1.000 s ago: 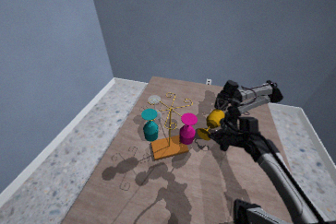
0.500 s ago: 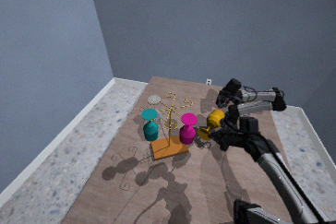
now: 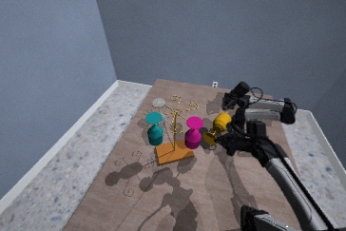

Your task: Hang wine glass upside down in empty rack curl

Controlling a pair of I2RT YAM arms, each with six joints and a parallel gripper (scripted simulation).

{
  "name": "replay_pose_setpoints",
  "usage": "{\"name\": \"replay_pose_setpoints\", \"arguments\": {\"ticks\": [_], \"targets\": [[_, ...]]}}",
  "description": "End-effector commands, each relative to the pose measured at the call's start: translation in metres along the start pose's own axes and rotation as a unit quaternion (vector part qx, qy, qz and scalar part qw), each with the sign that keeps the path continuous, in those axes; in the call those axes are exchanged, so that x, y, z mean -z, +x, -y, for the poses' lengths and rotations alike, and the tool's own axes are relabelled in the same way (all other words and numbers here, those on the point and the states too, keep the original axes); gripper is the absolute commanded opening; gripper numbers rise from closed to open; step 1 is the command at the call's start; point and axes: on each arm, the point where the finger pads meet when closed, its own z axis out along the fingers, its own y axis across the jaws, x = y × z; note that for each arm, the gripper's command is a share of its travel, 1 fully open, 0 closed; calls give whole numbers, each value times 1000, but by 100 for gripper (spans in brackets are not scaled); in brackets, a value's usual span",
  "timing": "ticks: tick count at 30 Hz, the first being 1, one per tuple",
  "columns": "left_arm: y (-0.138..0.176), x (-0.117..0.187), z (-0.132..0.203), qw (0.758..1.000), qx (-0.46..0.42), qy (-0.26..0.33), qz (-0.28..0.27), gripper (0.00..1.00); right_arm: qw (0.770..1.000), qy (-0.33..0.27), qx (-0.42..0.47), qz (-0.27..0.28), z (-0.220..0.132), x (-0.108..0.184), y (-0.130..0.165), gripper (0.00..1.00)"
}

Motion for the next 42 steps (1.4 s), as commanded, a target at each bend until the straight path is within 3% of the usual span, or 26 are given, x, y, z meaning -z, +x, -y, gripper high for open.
{"name": "replay_pose_setpoints", "arguments": {"ticks": [1, 16, 22, 31, 34, 38, 40, 42], "targets": [[-6, 0, 1, 1000, 8, 0, 6, 0, 999, 6, -40, -14, 0, 0, 11, 16], [-14, 4, 2, 1000, 9, -3, 16, 0, 965, 93, -213, -124, 60, -5, 64, 16], [-18, 2, 14, 1000, 1, 5, 22, 0, 935, 133, -281, -168, 83, -4, 90, 16], [-31, -2, 32, 999, -20, -2, 35, 0, 878, 196, -372, -229, 111, 1, 129, 16], [-33, -3, 34, 999, -24, -5, 36, 0, 871, 203, -381, -236, 114, 1, 133, 16], [-37, -4, 46, 999, -37, -6, 40, 0, 813, 255, -441, -282, 126, 10, 161, 16], [-40, -5, 54, 998, -44, -6, 42, 0, 815, 253, -440, -279, 130, 7, 162, 16], [-42, -6, 60, 998, -51, -8, 45, 0, 786, 279, -463, -299, 136, 12, 175, 16]]}}
